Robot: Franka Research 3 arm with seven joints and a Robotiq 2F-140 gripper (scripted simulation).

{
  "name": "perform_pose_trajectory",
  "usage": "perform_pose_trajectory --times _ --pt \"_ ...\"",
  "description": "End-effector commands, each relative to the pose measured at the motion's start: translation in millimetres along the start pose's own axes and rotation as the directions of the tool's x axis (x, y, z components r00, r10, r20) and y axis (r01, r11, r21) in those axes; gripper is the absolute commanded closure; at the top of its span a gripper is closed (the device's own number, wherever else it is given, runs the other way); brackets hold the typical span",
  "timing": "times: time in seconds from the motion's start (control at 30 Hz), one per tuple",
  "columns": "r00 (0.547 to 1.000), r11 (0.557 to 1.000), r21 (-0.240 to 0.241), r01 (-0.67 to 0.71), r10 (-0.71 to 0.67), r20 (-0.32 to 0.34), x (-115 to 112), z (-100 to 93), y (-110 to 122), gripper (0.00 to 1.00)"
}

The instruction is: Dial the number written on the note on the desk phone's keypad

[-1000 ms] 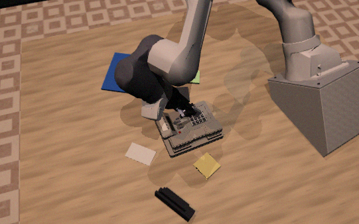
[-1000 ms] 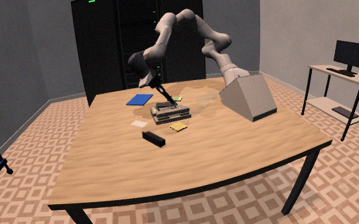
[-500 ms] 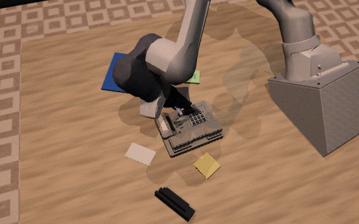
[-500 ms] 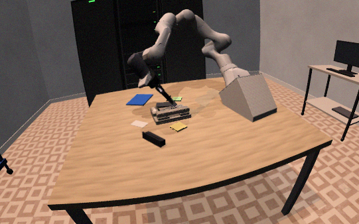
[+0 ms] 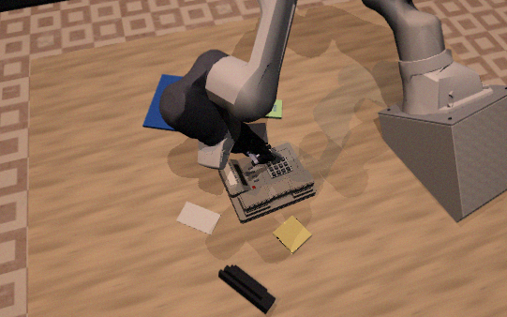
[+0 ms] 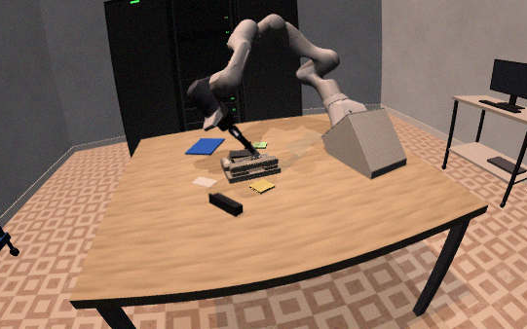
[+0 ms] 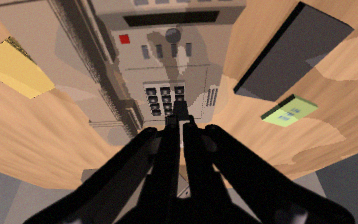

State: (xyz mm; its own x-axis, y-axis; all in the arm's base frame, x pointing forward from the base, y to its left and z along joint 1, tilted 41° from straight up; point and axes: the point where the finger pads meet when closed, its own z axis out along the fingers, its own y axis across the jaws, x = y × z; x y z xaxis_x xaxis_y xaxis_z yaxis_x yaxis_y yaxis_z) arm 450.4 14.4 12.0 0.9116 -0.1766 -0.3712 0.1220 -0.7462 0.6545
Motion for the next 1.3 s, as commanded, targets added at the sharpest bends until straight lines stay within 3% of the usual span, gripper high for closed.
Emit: perform_pose_trajectory --times 0.0,1.27 --pt "1.000 1.000 -0.001 0.010 -0.010 -0.005 2.1 0.1 -0.2 1.00" --pt "1.000 1.000 -0.001 0.010 -0.010 -0.005 4.4 3.4 -0.2 1.00"
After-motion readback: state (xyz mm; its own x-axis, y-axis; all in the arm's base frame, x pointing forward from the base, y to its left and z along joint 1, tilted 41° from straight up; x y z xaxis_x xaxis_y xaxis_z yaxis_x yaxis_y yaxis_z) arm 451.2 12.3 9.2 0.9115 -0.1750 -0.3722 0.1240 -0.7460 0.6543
